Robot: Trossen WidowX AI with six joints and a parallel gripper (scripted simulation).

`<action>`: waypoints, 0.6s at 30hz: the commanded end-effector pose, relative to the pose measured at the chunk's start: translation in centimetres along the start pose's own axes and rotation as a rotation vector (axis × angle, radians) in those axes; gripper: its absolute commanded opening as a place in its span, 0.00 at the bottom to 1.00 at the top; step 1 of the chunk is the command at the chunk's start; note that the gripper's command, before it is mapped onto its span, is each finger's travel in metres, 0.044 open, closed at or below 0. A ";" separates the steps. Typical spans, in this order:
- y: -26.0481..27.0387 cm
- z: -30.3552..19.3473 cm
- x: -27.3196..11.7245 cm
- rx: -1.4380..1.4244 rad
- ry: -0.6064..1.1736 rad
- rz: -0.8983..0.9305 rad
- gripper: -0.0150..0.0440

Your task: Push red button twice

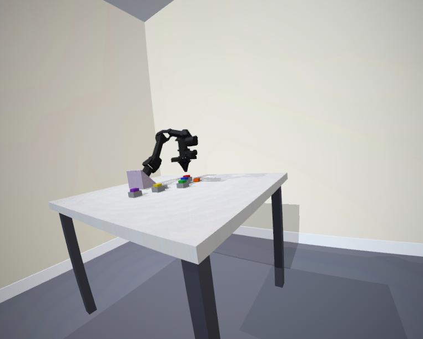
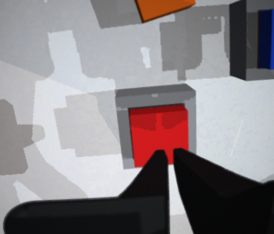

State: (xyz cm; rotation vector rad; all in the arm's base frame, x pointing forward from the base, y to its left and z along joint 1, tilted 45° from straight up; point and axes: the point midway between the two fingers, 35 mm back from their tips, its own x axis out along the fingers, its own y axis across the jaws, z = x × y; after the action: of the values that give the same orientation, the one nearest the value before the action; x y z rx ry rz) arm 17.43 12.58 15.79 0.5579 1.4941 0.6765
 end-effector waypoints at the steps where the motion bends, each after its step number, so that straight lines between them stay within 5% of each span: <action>1: 0.1 0.0 0.1 -0.003 0.002 0.005 0.29; 18: 0.1 0.0 2.8 -0.003 0.001 0.007 0.29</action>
State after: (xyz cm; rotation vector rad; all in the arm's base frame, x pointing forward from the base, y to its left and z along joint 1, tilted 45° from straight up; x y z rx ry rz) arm 17.38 14.30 14.38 0.5584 1.4901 0.6888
